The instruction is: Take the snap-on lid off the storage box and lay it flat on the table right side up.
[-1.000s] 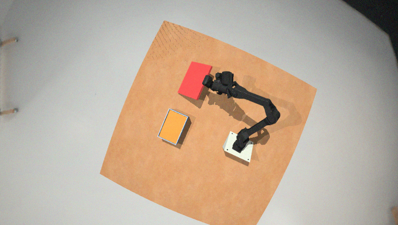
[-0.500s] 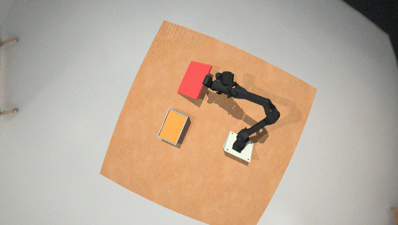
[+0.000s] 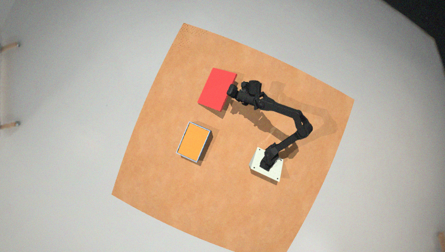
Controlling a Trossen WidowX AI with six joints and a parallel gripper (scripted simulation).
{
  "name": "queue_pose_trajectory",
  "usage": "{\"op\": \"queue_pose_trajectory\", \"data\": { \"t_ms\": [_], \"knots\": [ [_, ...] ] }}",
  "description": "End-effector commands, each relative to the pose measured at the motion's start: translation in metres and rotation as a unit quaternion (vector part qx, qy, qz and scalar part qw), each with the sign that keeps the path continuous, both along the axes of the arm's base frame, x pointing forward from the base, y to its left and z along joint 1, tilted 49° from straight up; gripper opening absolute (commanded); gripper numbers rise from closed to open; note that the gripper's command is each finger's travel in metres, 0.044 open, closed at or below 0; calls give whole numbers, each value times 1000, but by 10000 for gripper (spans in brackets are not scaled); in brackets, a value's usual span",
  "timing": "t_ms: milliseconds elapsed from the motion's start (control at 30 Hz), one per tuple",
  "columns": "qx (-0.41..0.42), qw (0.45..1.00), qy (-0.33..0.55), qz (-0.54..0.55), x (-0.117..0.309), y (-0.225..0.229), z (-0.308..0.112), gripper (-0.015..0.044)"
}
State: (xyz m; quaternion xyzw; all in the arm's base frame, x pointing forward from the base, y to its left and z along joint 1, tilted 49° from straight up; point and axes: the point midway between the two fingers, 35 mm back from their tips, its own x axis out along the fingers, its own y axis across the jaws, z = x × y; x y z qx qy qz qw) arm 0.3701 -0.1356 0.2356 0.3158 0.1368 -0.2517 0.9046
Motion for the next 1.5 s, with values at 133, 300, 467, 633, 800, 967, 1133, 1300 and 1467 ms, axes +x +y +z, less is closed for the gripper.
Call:
{"op": "queue_pose_trajectory", "data": {
  "t_ms": [133,300,467,633,800,967,1133,1300,1467],
  "knots": [
    [2,1000,15,-9,0,-11,-16,0],
    [2,1000,15,-9,0,-14,-18,0],
    [1,1000,15,-9,1,-17,-21,0],
    [1,1000,15,-9,1,-20,-23,0],
    [1,1000,15,-9,1,-23,-26,0],
    [1,1000,15,-9,1,-17,-13,131],
    [1,1000,15,-9,1,-17,-13,263],
    [1,1000,15,-9,-3,-17,-13,354],
    [1,1000,15,-9,-13,-19,-13,440]
  ]
}}
